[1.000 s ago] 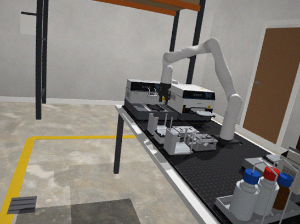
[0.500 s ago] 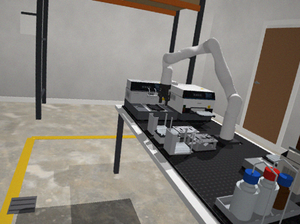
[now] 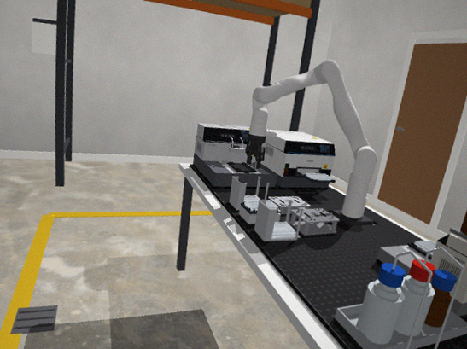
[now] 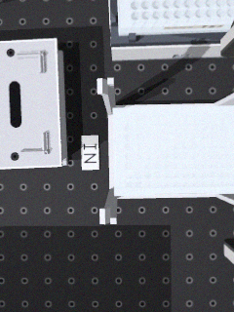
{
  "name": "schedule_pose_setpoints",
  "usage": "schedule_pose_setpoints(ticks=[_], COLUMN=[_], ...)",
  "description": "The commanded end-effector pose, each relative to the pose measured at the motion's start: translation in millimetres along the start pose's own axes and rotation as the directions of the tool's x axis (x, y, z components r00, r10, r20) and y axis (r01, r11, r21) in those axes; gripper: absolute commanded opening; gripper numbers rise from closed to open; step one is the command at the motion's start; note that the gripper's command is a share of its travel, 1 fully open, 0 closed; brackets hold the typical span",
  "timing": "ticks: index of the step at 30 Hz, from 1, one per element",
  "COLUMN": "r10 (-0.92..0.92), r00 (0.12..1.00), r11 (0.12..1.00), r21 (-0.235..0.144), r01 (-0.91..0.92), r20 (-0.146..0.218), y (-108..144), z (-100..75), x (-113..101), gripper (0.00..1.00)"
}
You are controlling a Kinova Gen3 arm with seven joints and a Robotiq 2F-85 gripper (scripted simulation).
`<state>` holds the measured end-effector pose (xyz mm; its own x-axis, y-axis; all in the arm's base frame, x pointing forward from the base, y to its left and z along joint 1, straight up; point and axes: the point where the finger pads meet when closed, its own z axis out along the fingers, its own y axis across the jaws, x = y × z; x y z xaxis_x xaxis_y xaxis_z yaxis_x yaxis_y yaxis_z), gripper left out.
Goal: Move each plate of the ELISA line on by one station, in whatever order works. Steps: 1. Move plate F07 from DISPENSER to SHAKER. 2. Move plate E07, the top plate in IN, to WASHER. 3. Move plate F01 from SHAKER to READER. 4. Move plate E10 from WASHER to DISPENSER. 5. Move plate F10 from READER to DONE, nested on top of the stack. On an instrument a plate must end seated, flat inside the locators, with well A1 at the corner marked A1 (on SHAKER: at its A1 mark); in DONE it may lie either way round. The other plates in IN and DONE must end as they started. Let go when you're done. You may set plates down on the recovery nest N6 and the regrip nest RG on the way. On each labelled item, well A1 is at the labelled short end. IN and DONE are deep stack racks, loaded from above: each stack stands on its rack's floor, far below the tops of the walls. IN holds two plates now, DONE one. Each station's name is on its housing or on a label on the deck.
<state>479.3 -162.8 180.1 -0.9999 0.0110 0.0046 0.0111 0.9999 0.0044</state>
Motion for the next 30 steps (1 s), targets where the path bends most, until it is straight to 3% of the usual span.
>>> schedule_pose_setpoints(ticks=[1,30], r10=[0.000,0.000], r00=[1.000,1.000], r11=[1.000,1.000], r21=[0.001,0.001], r01=[0.000,0.000], r20=[0.002,0.002], y=[-0.1,-0.2], z=[3.4,36.8], x=[-0.5,-0.6], gripper=[1.00,1.00])
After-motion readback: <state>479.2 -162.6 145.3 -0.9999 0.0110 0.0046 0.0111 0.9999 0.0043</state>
